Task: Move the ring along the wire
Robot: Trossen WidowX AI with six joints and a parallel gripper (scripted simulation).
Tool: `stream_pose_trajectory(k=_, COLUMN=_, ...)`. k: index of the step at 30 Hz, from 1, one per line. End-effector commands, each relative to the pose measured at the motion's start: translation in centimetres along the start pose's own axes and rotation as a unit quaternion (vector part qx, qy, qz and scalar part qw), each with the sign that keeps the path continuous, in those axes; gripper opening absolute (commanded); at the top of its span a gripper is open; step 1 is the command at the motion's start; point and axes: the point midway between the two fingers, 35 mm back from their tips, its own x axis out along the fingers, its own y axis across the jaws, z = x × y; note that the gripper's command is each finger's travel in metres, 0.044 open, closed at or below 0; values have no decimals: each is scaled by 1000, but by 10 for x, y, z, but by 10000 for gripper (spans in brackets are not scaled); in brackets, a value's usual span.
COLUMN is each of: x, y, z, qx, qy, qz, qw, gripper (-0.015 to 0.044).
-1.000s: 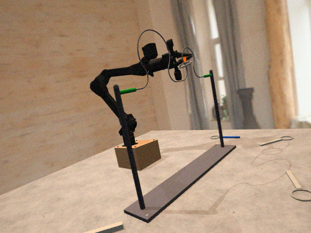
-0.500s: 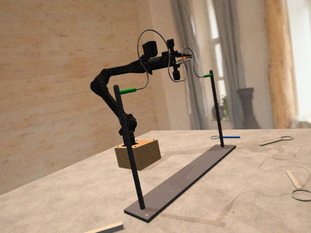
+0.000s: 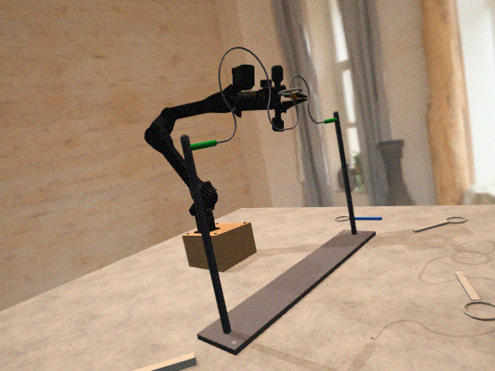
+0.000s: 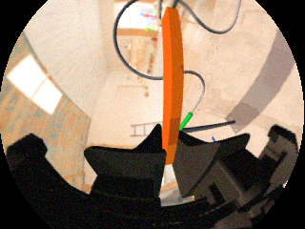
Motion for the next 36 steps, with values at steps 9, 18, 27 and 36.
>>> stream_pose_trajectory(k=9, x=2, y=-21, z=3, qx=-128, qy=-17, qz=-71, qw=989, gripper=-150)
stream_pose_trajectory(k=18, x=1, y=-35, z=8, qx=-217, qy=-28, qz=-121, qw=968, gripper=-150)
stream_pose_trajectory(k=27, x=-2, y=-48, z=15, qx=-303, qy=-39, qz=-170, qw=937, gripper=-150)
stream_pose_trajectory(k=36, x=-6, y=-59, z=25, qx=-386, qy=-49, qz=-217, qw=895, gripper=-150)
